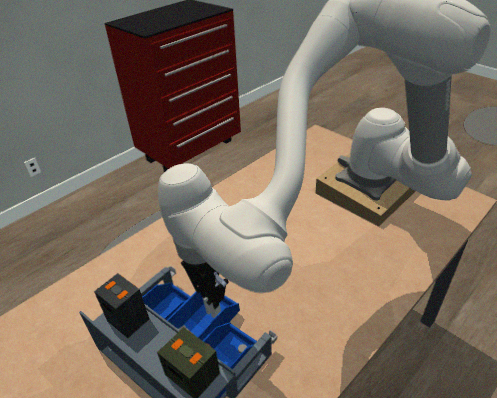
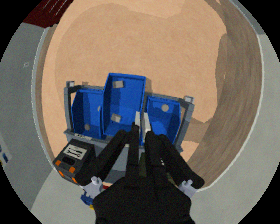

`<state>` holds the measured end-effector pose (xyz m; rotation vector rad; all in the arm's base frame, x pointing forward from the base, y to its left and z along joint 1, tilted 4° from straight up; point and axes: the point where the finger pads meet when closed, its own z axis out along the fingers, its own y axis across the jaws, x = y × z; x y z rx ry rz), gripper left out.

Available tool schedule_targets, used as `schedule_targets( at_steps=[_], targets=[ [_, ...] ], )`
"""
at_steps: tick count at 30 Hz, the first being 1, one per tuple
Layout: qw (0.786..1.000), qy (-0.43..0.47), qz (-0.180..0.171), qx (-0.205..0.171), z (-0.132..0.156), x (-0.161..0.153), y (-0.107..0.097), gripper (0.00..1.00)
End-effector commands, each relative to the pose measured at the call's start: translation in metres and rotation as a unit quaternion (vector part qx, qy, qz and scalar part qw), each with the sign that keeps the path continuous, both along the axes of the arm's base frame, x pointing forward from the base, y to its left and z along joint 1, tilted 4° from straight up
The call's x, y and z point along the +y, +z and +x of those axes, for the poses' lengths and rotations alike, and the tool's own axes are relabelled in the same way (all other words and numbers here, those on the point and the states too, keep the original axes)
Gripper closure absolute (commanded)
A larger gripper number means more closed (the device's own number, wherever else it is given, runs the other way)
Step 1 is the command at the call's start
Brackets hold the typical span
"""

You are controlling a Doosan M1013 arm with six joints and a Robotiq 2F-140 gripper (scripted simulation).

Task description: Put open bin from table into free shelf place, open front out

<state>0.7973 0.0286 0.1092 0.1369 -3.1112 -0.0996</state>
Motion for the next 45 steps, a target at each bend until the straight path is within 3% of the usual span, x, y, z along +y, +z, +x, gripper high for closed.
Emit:
schedule_targets(
  at_steps=[1, 25, 45],
  targets=[
    [1.000, 0.000, 0.000, 0.000, 0.000, 0.000, 0.006, 0.94],
    [1.000, 0.000, 0.000, 0.000, -0.001, -0.003, 0.036, 0.94],
    [1.000, 0.000, 0.000, 0.000, -0.001, -0.003, 0.043, 0.94]
  ],
)
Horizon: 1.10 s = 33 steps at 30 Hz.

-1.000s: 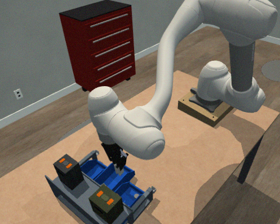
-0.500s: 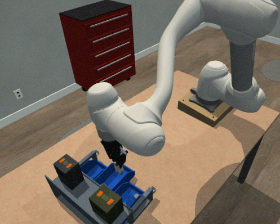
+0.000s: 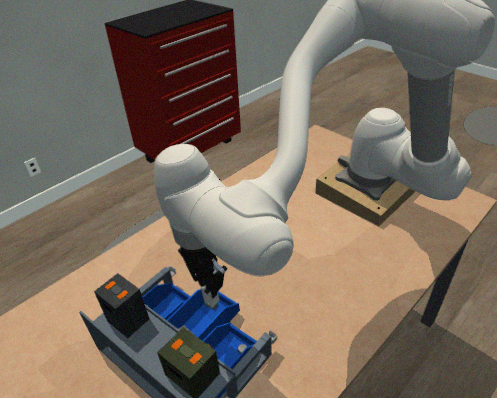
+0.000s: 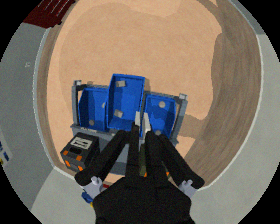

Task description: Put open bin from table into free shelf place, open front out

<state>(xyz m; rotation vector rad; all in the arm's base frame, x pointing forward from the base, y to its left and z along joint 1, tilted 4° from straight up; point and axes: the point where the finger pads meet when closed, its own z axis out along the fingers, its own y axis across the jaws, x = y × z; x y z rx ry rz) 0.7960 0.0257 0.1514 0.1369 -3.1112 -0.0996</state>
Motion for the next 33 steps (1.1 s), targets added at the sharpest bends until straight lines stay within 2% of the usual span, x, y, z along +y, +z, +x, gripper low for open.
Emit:
schedule_targets(
  at_steps=[1, 5, 6, 33],
  targets=[
    [1.000, 0.000, 0.000, 0.000, 0.0000, 0.0000, 0.0003, 0.94],
    [1.000, 0.000, 0.000, 0.000, 0.0000, 0.0000, 0.0003, 0.94],
    [1.000, 0.000, 0.000, 0.000, 0.0000, 0.0000, 0.0003, 1.00],
    [1.000, 0.000, 0.000, 0.000, 0.0000, 0.0000, 0.0003, 1.00]
  ],
)
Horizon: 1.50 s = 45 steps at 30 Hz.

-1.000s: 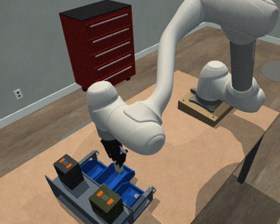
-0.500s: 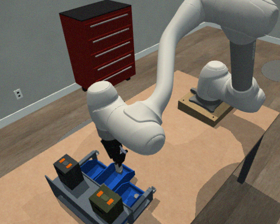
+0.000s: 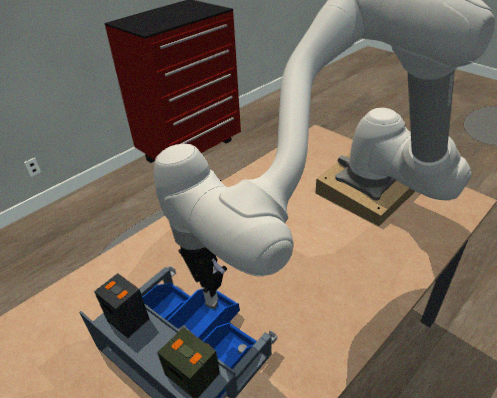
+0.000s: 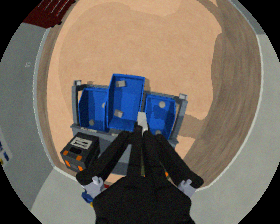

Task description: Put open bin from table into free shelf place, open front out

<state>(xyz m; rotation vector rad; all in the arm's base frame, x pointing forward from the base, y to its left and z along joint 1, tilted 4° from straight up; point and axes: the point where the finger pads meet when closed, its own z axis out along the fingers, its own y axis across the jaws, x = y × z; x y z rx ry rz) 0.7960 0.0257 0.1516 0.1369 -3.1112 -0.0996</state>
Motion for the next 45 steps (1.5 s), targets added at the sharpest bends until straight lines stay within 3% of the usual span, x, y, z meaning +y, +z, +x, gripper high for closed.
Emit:
schedule_targets(
  at_steps=[1, 10, 18, 20, 28, 35, 37, 39, 45],
  targets=[
    [1.000, 0.000, 0.000, 0.000, 0.000, 0.000, 0.000, 1.00],
    [1.000, 0.015, 0.001, -0.002, -0.002, -0.001, 0.000, 1.00],
    [0.983, 0.185, 0.006, -0.019, -0.026, -0.015, -0.008, 1.00],
    [0.983, 0.185, 0.006, -0.019, -0.026, -0.015, -0.008, 1.00],
    [0.930, 0.367, 0.008, -0.038, -0.053, -0.030, -0.016, 1.00],
    [0.868, 0.494, 0.007, -0.050, -0.075, -0.040, -0.023, 1.00],
    [0.868, 0.494, 0.007, -0.050, -0.075, -0.040, -0.023, 1.00],
    [0.829, 0.556, 0.006, -0.056, -0.086, -0.045, -0.026, 1.00],
    [0.759, 0.649, 0.004, -0.064, -0.104, -0.052, -0.032, 1.00]
  ],
)
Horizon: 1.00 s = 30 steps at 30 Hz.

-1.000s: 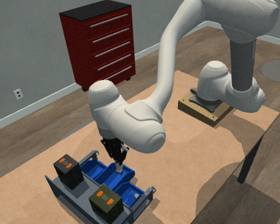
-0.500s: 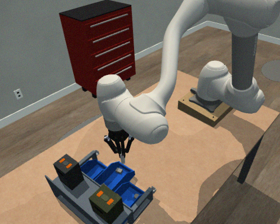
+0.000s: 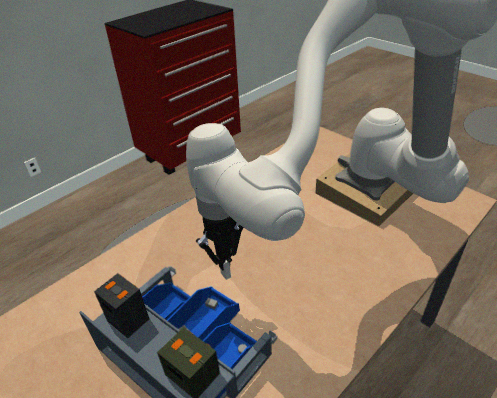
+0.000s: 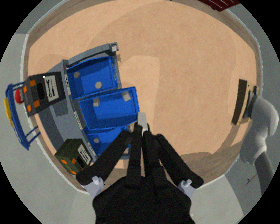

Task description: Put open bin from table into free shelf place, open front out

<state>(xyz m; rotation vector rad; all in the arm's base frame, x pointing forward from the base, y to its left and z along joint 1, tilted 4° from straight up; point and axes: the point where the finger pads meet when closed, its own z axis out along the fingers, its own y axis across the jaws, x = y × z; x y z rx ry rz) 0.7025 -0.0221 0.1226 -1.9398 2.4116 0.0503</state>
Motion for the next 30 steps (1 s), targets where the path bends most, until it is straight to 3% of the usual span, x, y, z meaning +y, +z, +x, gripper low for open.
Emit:
schedule_targets(
  at_steps=[1, 6, 30],
  targets=[
    [0.995, 0.095, 0.006, -0.012, -0.0142, -0.0057, -0.0042, 1.00],
    [0.989, 0.149, 0.004, -0.017, -0.0230, -0.0090, -0.0069, 1.00],
    [0.989, 0.150, 0.004, -0.017, -0.0232, -0.0090, -0.0070, 1.00]
  ],
)
